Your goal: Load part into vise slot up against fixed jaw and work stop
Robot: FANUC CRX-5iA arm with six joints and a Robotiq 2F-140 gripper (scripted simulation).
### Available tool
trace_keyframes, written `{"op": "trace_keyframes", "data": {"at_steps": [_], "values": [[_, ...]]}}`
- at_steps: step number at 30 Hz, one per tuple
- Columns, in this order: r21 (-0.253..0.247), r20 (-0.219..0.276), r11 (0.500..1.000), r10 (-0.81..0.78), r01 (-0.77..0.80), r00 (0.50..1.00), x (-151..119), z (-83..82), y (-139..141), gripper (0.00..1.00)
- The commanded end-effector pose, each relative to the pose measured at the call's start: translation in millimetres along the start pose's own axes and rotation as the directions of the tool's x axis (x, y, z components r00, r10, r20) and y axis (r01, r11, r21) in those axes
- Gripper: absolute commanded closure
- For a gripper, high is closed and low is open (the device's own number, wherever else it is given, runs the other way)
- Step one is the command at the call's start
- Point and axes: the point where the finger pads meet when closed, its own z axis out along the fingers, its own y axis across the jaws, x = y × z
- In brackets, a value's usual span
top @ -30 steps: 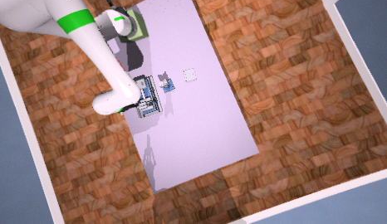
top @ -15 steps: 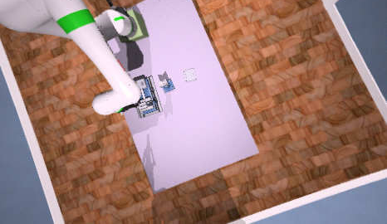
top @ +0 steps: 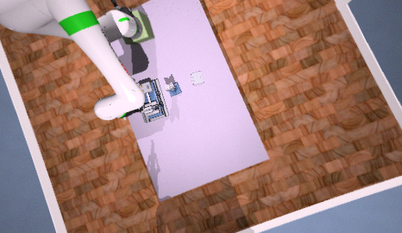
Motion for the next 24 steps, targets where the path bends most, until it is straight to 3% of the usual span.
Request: {"op": "trace_keyframes", "data": {"at_steps": [1, 5, 24], "values": [[-0.001, 0.0, 1.0, -0.001, 0.001, 1.0, 0, -0.1, -9, 1.0], [-0.001, 0.001, 1.0, -0.001, 0.001, 1.0, 0, -0.2, -36, 1.0], [-0.001, 0.001, 1.0, -0.001, 0.001, 1.0, 0, -0.2, -37, 1.0]]}}
